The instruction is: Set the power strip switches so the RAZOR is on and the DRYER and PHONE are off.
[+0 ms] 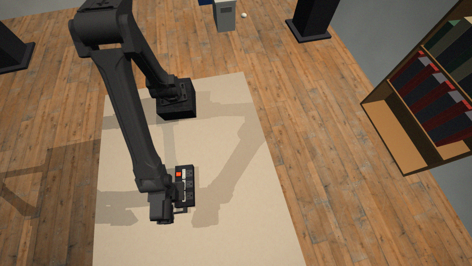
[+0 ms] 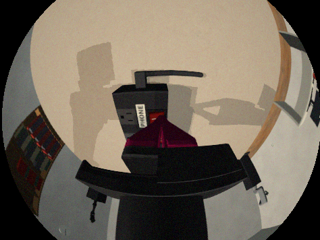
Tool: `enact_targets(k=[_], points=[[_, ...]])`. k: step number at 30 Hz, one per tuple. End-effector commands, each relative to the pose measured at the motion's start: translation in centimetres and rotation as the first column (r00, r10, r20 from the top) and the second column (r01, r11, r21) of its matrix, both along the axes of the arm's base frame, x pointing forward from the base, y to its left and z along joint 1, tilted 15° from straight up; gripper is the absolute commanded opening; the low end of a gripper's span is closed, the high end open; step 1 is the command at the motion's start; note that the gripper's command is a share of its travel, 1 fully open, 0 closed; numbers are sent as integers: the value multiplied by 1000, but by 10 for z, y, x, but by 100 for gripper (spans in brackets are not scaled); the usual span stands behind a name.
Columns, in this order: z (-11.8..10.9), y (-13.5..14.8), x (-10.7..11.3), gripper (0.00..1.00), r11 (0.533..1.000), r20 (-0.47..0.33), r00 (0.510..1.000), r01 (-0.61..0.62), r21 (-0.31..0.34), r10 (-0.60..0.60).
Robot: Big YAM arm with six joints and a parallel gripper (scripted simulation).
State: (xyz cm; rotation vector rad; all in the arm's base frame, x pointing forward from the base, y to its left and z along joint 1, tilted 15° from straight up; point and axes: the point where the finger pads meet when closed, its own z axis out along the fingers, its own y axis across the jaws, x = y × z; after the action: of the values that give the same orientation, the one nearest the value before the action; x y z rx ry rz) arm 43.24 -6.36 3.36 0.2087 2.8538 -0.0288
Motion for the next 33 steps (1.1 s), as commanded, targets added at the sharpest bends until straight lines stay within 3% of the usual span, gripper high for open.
enact_targets(k=[1,16,22,33], points=[[-8,5,1,0,1000,-1,1000,-4,6,4],[-6,6,-4,0,1000,-21,1000,-3,8,4],[33,4,5,0,1000,36,999,-2,0,2],[61,3,6,0,1000,48,999,-2,-1,2]])
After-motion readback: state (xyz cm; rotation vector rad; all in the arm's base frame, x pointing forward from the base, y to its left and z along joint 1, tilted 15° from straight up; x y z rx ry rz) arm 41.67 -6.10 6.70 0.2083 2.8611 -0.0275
